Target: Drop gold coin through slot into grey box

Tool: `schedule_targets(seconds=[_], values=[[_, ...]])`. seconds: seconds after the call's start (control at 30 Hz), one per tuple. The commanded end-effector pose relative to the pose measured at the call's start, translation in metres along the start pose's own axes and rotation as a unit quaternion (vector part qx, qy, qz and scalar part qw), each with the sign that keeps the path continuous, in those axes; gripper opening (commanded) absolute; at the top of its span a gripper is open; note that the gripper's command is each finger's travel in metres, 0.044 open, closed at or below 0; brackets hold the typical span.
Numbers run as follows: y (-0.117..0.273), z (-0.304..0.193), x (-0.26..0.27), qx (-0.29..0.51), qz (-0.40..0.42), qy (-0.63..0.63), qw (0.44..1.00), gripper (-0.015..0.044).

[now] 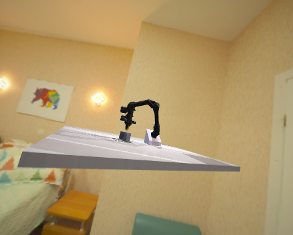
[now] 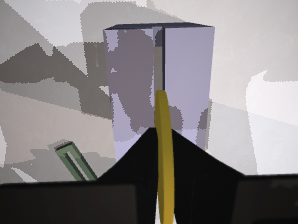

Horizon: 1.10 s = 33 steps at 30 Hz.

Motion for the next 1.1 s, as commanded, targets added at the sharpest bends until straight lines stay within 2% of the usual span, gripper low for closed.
schedule_targets(seconds=[0.0, 1.07], values=[[0.002, 0.002, -0.002, -0.001, 0.000, 0.004, 1.000, 0.0000], [-0.012, 0.003, -0.001, 0.001, 0.001, 0.001, 1.000, 0.0000]])
Point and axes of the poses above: the point midway between the two fingers, 35 mm back from their tips, its own y axis back along the fingers, its own x axis across the jaws, z = x × y, the point moved 6 cm from there along y, back along the fingers, and after that the axes turned 15 degrees about -y, right-handed, at the moved point
